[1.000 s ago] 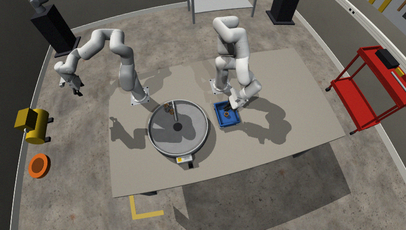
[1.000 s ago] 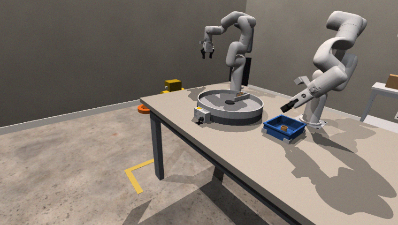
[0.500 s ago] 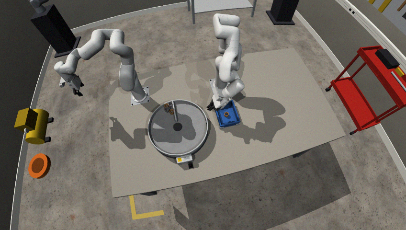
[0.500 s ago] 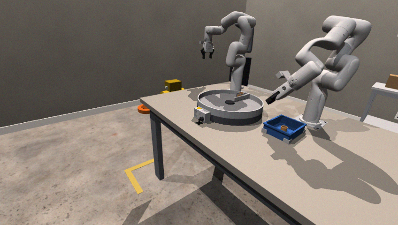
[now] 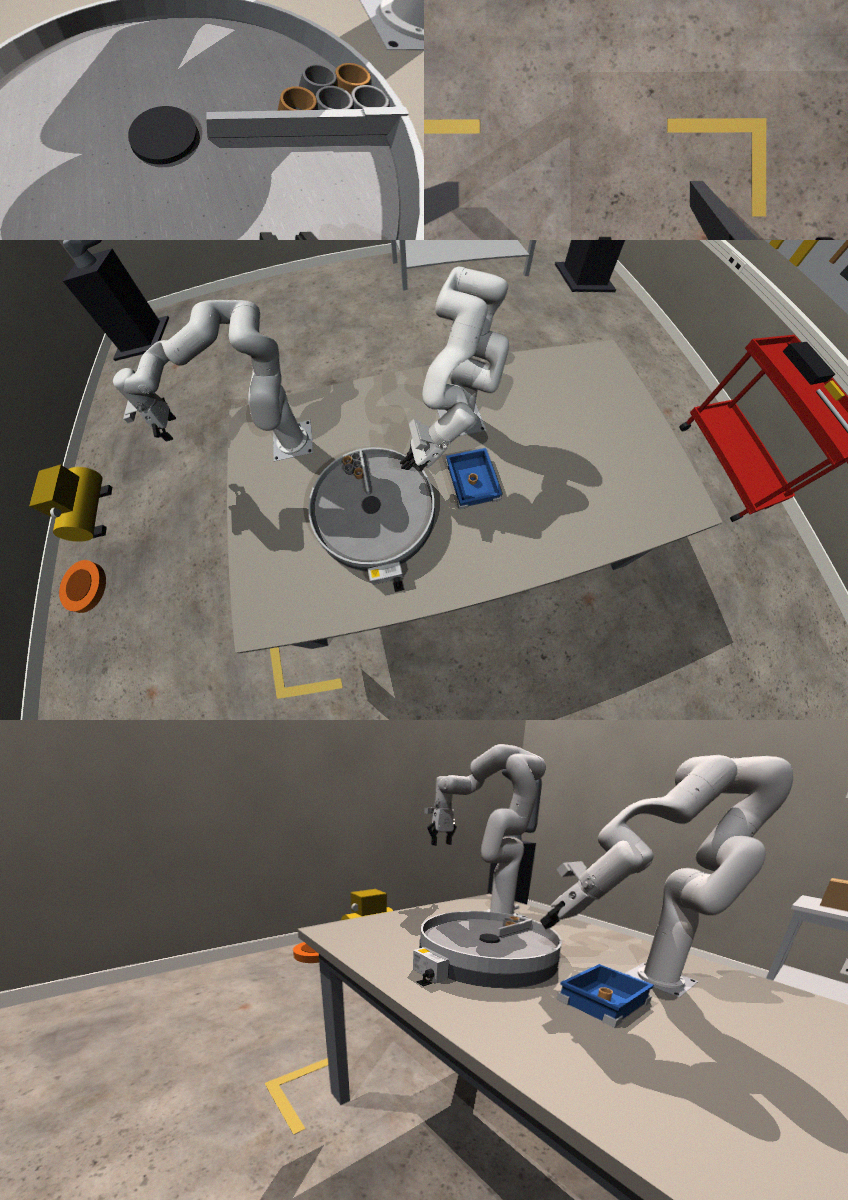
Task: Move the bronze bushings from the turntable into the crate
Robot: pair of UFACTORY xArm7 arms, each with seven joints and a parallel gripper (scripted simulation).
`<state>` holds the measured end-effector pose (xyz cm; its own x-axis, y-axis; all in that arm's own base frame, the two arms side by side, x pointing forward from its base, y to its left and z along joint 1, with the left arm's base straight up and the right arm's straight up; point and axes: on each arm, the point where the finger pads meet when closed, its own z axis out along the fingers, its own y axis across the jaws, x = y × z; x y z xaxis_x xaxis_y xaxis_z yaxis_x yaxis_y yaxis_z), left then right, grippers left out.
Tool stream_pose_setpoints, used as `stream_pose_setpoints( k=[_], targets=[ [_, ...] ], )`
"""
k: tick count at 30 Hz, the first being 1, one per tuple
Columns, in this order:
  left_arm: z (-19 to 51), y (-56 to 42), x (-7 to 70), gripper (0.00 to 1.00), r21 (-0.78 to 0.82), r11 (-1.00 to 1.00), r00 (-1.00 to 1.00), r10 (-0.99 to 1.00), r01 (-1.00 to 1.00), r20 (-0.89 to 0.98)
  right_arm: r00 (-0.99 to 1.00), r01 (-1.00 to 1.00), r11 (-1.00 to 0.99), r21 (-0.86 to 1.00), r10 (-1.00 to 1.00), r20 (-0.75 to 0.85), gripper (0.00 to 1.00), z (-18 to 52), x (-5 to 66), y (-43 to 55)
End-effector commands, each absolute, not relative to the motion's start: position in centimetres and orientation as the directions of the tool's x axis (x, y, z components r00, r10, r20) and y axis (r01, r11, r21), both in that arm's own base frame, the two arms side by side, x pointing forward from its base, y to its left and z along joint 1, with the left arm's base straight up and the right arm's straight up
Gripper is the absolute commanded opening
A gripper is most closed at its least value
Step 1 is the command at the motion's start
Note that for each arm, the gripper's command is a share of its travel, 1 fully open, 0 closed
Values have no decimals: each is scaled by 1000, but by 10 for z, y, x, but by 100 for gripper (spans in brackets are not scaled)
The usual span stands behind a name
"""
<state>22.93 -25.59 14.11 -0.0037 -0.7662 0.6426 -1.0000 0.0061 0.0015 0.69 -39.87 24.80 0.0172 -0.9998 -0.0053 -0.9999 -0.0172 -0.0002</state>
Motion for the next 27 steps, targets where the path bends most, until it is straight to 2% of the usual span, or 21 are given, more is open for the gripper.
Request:
stream_pose_setpoints(
  k=[1, 18, 27],
  targets=[
    [137, -298, 229, 12, -13, -5, -5, -765, -1000, 644, 17, -1000, -17, 0, -1000, 0, 100, 250, 7, -400],
    [136, -413, 201, 12, -11, -4, -4, -765, -1000, 644, 17, -1000, -17, 0, -1000, 0, 100, 250, 7, -400],
    [136, -419, 199, 12, -11, -4, -4, -764, -1000, 645, 17, -1000, -17, 0, -1000, 0, 100, 250, 7, -400]
  ],
)
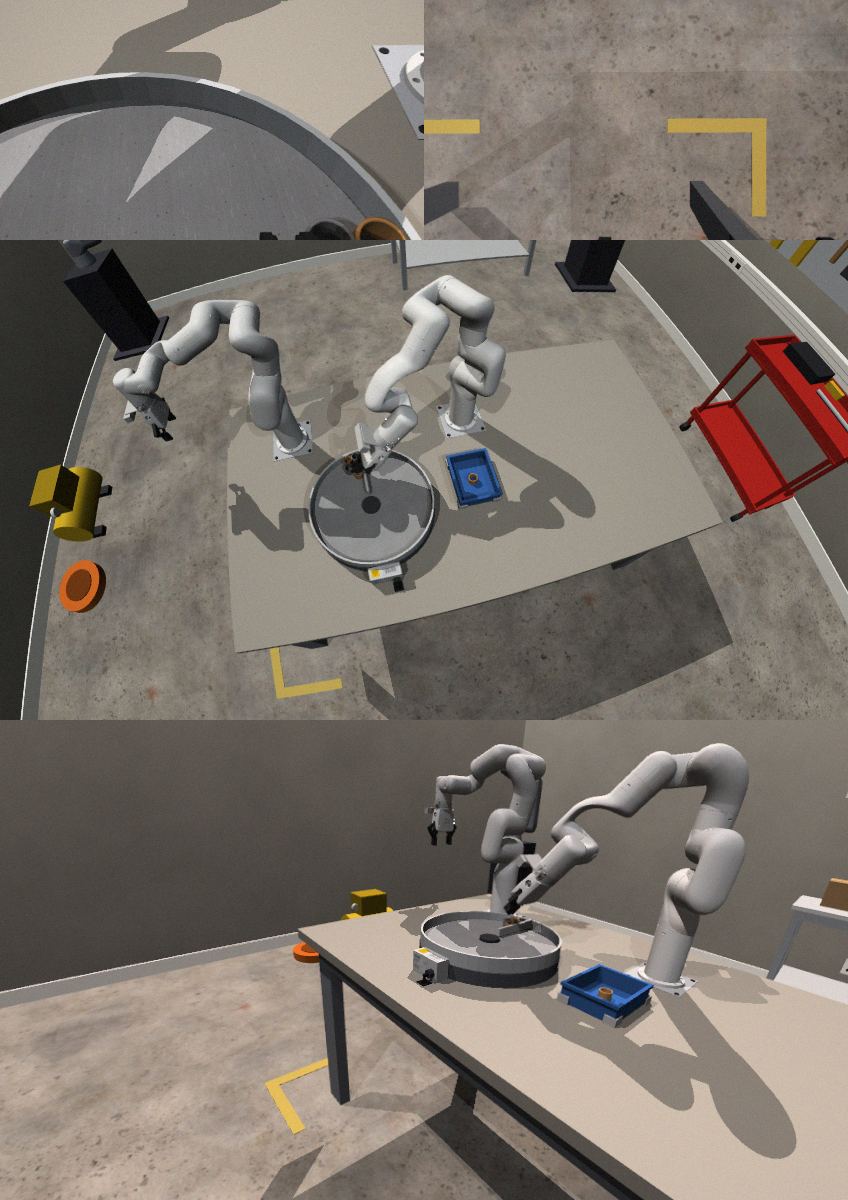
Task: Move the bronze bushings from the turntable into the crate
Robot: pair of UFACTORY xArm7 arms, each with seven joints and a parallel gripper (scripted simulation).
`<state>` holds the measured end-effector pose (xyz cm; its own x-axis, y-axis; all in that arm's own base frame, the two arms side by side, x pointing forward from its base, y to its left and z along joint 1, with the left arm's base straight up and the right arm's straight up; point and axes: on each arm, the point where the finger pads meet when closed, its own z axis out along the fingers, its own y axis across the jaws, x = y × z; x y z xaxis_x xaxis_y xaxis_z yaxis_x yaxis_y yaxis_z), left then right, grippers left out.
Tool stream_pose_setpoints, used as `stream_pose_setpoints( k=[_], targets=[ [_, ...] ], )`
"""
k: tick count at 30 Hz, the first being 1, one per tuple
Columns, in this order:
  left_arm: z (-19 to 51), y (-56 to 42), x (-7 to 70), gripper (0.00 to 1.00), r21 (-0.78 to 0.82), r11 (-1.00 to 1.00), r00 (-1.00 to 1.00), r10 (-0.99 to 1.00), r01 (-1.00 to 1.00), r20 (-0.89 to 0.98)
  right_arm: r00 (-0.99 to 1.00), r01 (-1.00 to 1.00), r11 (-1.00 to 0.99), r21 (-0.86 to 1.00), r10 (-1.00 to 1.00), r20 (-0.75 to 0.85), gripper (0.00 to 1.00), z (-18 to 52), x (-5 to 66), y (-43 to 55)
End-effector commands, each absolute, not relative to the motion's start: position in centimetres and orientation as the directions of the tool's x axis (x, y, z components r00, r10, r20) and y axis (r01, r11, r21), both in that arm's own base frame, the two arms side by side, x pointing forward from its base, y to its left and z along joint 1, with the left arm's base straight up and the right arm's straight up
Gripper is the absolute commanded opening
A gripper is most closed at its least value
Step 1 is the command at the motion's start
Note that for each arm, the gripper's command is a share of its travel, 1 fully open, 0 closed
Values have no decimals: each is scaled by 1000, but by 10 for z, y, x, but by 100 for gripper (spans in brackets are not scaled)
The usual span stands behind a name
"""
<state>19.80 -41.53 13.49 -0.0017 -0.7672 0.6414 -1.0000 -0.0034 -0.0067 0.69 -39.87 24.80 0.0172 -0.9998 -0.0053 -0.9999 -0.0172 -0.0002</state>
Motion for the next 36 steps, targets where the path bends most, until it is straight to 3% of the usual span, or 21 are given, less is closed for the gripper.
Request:
stream_pose_setpoints(
  k=[1, 36],
  targets=[
    [136, -419, 199, 12, -11, -4, -4, -764, -1000, 645, 17, -1000, -17, 0, -1000, 0, 100, 250, 7, -400],
    [113, -419, 199, 12, -11, -4, -4, -764, -1000, 645, 17, -1000, -17, 0, -1000, 0, 100, 250, 7, -400]
  ],
)
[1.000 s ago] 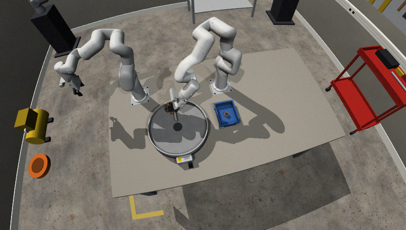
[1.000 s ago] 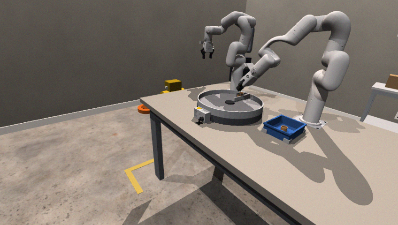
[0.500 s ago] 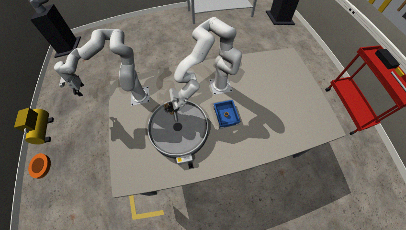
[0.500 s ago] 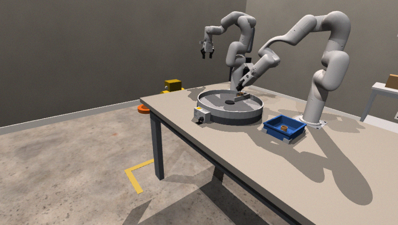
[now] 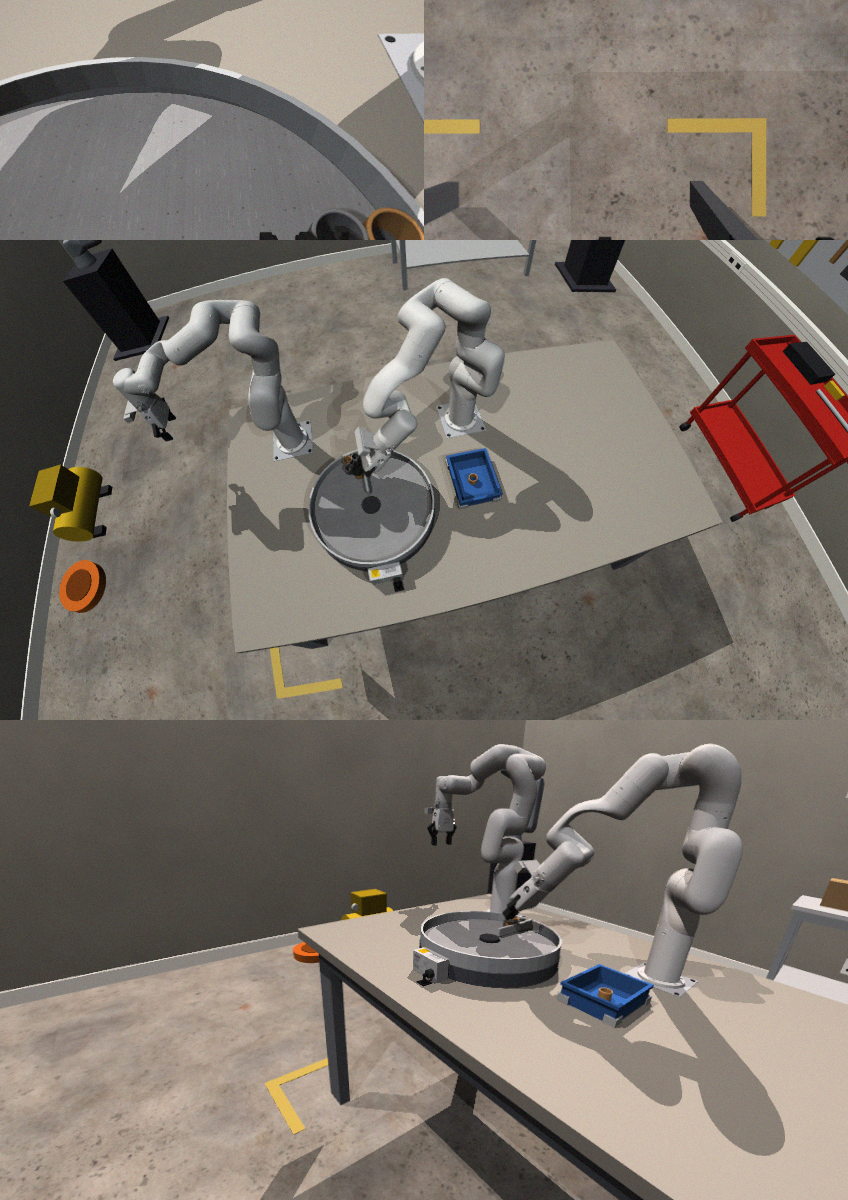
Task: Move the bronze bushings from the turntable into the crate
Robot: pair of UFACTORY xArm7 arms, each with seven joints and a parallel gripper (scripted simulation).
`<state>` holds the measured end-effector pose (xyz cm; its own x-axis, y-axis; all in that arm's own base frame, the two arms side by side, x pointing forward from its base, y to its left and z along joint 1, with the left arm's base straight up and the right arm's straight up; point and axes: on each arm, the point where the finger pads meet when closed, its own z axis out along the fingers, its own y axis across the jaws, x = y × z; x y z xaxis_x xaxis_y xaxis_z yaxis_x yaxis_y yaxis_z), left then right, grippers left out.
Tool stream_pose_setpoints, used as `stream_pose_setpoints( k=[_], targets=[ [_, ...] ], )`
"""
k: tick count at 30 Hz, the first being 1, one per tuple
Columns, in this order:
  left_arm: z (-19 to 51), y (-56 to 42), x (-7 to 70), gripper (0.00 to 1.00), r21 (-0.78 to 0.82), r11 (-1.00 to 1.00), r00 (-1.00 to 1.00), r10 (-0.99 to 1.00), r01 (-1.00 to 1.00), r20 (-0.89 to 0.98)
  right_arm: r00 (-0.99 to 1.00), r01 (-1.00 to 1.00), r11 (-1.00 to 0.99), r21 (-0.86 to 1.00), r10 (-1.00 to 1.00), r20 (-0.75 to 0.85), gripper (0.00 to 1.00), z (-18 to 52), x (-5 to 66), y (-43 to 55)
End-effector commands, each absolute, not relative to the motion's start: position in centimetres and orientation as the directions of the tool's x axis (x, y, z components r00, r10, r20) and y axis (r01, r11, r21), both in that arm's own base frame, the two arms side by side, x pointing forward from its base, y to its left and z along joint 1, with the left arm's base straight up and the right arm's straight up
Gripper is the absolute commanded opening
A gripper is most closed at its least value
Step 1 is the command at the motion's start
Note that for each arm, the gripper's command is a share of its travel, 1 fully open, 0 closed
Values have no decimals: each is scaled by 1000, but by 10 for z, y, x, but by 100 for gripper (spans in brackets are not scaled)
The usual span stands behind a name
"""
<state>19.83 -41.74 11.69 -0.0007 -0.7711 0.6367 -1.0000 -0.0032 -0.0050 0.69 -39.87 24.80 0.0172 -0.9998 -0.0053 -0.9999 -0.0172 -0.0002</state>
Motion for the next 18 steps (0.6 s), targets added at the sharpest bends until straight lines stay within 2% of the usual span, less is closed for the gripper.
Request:
stream_pose_setpoints(
  k=[1, 18],
  targets=[
    [112, -419, 199, 12, -11, -4, -4, -764, -1000, 645, 17, -1000, -17, 0, -1000, 0, 100, 250, 7, -400],
    [109, -419, 199, 12, -11, -4, -4, -764, -1000, 645, 17, -1000, -17, 0, -1000, 0, 100, 250, 7, -400]
  ],
)
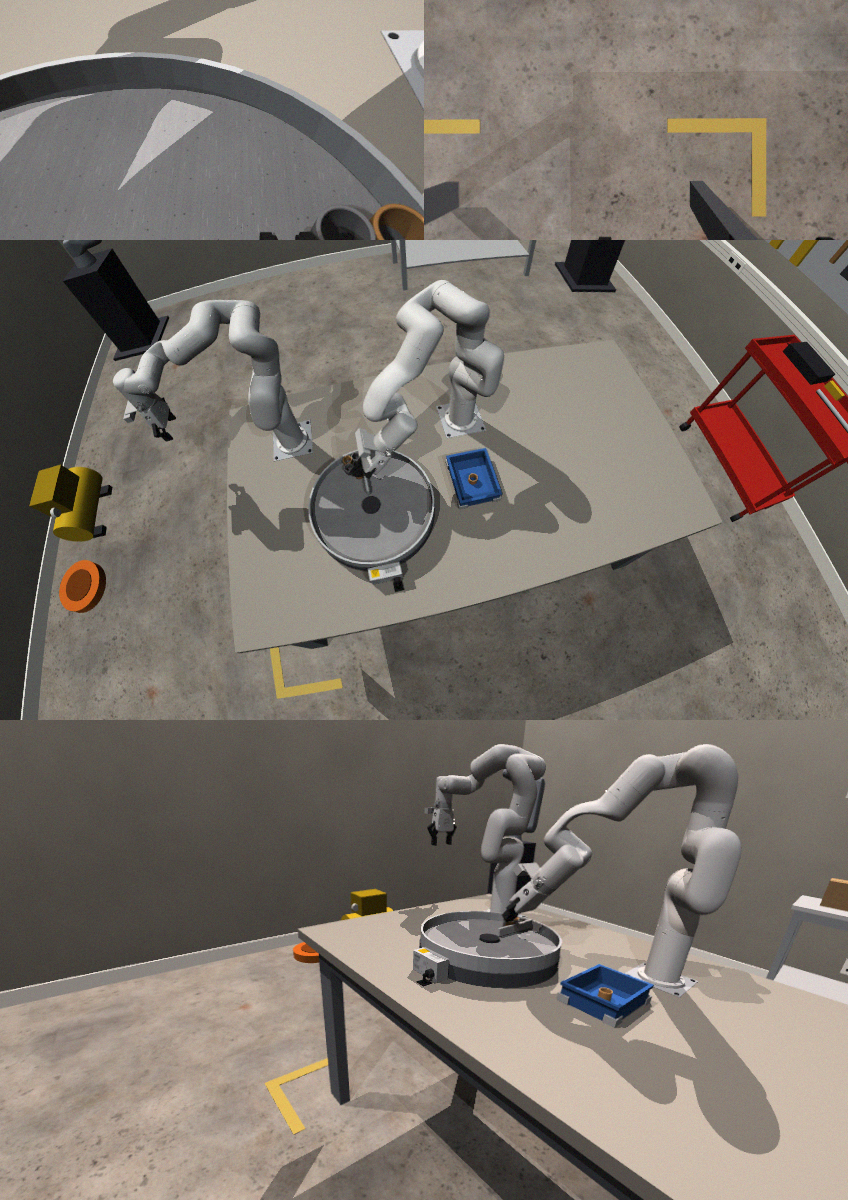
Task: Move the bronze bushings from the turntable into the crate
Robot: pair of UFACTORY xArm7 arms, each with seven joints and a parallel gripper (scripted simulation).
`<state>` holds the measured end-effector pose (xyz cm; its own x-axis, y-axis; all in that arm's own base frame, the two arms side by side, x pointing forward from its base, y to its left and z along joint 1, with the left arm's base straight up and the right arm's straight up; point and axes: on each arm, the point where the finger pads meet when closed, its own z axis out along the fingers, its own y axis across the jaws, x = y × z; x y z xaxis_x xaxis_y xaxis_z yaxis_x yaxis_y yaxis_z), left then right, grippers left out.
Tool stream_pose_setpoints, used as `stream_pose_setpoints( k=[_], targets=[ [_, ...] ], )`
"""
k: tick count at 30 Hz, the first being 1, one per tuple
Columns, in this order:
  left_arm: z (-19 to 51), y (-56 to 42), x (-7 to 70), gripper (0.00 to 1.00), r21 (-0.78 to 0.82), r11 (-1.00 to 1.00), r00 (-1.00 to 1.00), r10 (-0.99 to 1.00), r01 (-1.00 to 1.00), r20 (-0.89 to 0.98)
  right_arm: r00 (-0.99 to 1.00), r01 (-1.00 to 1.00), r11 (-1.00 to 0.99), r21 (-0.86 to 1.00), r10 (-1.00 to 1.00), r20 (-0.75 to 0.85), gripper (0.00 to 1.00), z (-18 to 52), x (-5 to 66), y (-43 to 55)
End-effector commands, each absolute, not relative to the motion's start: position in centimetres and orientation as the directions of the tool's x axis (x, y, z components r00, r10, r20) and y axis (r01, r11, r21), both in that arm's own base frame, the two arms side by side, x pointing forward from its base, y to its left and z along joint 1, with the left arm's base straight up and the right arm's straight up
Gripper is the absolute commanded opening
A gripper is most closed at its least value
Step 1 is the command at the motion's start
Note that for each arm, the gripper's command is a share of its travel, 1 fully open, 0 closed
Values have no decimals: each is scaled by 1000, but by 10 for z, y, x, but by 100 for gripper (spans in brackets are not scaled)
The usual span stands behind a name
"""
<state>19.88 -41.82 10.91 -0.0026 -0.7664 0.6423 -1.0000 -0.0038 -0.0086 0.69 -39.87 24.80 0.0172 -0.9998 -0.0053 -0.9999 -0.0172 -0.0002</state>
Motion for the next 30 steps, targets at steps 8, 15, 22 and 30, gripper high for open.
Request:
stream_pose_setpoints(
  k=[8, 15, 22, 30],
  targets=[
    [108, -419, 199, 12, -11, -4, -4, -764, -1000, 645, 17, -1000, -17, 0, -1000, 0, 100, 250, 7, -400],
    [107, -419, 199, 12, -11, -4, -4, -764, -1000, 645, 17, -1000, -17, 0, -1000, 0, 100, 250, 7, -400],
    [99, -419, 199, 12, -11, -4, -4, -764, -1000, 645, 17, -1000, -17, 0, -1000, 0, 100, 250, 7, -400],
    [97, -419, 199, 12, -11, -4, -4, -764, -1000, 645, 17, -1000, -17, 0, -1000, 0, 100, 250, 7, -400]
  ],
)
